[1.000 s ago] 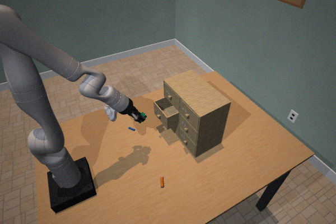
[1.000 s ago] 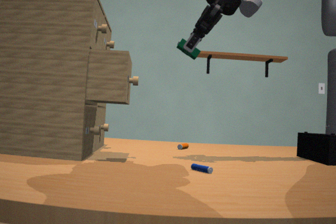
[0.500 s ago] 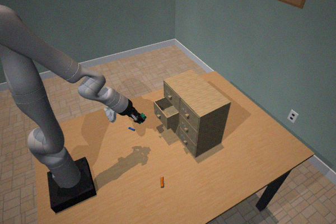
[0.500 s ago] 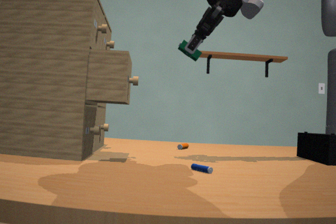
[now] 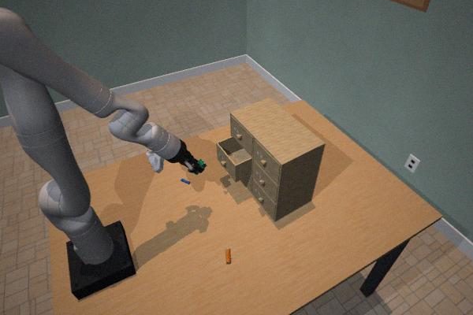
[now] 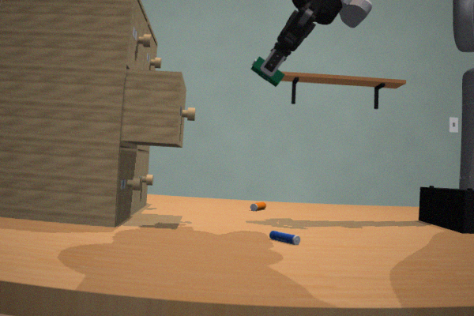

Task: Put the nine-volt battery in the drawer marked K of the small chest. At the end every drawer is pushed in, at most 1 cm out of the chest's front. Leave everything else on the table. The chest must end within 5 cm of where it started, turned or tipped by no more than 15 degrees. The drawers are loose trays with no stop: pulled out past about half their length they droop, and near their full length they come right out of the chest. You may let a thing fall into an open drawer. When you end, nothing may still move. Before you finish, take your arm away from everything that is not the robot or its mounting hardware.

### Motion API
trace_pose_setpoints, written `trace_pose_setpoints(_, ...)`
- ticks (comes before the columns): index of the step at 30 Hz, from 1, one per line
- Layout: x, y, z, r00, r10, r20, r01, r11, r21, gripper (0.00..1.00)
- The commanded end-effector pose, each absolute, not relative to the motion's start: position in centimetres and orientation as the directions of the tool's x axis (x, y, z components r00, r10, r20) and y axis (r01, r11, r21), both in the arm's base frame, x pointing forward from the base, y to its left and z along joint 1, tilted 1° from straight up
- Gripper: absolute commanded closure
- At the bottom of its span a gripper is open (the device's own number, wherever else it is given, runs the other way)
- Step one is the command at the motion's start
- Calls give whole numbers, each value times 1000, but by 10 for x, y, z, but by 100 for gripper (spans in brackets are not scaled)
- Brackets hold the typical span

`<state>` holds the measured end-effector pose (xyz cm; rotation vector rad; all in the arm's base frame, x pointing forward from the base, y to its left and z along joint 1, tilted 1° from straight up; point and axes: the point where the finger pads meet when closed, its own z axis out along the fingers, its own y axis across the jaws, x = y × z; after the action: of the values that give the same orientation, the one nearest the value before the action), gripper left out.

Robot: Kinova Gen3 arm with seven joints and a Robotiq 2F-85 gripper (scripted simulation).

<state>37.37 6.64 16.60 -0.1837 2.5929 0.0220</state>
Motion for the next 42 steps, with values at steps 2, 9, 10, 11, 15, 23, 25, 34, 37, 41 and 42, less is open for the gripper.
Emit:
trace_pose_setpoints(2, 375, 64, 167, -836, -117, -535, -129, 991, -16, 77)
trace_pose_setpoints(9, 375, 64, 168, -832, -117, -542, -130, 991, -15, 77)
trace_pose_setpoints(10, 375, 64, 168, -832, -117, -542, -130, 991, -15, 77)
trace_pose_setpoints(11, 375, 64, 168, -832, -117, -543, -130, 991, -14, 77)
trace_pose_setpoints(15, 375, 65, 168, -829, -117, -546, -131, 991, -14, 77)
trace_pose_setpoints(23, 376, 65, 169, -826, -116, -552, -131, 991, -13, 77)
trace_pose_setpoints(25, 376, 65, 169, -825, -116, -553, -131, 991, -13, 77)
trace_pose_setpoints(34, 376, 66, 170, -823, -116, -555, -132, 991, -12, 77)
trace_pose_setpoints(37, 376, 66, 170, -823, -116, -556, -132, 991, -12, 77)
trace_pose_setpoints(41, 376, 66, 170, -823, -116, -556, -132, 991, -12, 77)
trace_pose_setpoints(42, 376, 66, 170, -823, -116, -556, -132, 991, -12, 77)
